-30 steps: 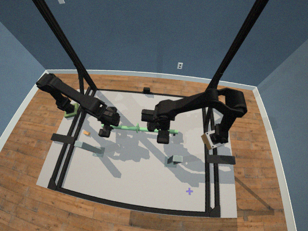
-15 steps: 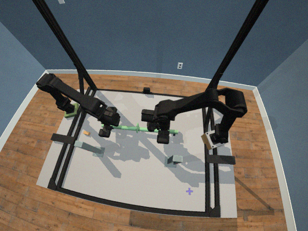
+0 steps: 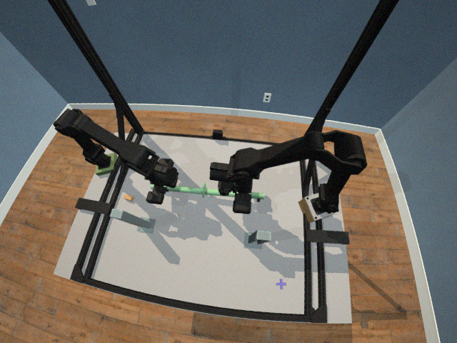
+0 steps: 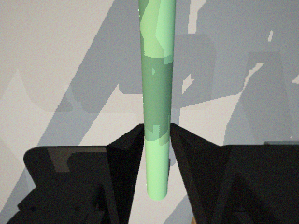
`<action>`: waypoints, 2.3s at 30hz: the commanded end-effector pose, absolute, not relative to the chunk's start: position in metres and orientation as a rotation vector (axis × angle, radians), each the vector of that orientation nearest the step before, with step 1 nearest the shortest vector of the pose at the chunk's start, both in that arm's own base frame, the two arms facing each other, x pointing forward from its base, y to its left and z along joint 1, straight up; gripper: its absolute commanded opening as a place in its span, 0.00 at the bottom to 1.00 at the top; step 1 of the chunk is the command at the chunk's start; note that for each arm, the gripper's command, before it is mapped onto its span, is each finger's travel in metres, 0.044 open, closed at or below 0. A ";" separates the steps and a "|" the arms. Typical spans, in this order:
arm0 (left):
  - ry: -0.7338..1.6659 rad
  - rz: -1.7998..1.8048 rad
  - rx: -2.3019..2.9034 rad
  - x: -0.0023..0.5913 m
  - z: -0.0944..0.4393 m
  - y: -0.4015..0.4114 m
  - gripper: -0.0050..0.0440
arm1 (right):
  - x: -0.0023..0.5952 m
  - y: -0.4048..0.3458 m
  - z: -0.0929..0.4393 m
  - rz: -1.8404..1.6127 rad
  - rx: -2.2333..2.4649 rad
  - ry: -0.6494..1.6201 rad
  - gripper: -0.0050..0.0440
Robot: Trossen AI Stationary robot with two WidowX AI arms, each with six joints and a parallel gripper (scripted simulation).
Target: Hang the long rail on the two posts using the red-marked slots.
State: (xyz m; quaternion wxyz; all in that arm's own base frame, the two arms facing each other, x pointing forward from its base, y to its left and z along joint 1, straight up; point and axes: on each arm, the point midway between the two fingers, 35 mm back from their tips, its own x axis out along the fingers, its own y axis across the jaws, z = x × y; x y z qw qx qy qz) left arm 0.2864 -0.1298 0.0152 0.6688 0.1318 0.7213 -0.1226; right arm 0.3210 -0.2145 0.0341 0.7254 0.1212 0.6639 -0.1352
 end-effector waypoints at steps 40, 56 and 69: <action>1.546 -0.288 0.286 0.288 0.012 -0.128 0.10 | 0.318 -0.214 0.057 -0.293 0.283 1.545 0.10; 1.547 -0.288 0.286 0.289 0.000 -0.129 0.10 | 0.319 -0.214 0.045 -0.291 0.284 1.547 0.10; 1.549 -0.288 0.286 0.289 -0.011 -0.129 0.10 | 0.319 -0.214 0.035 -0.289 0.284 1.548 0.10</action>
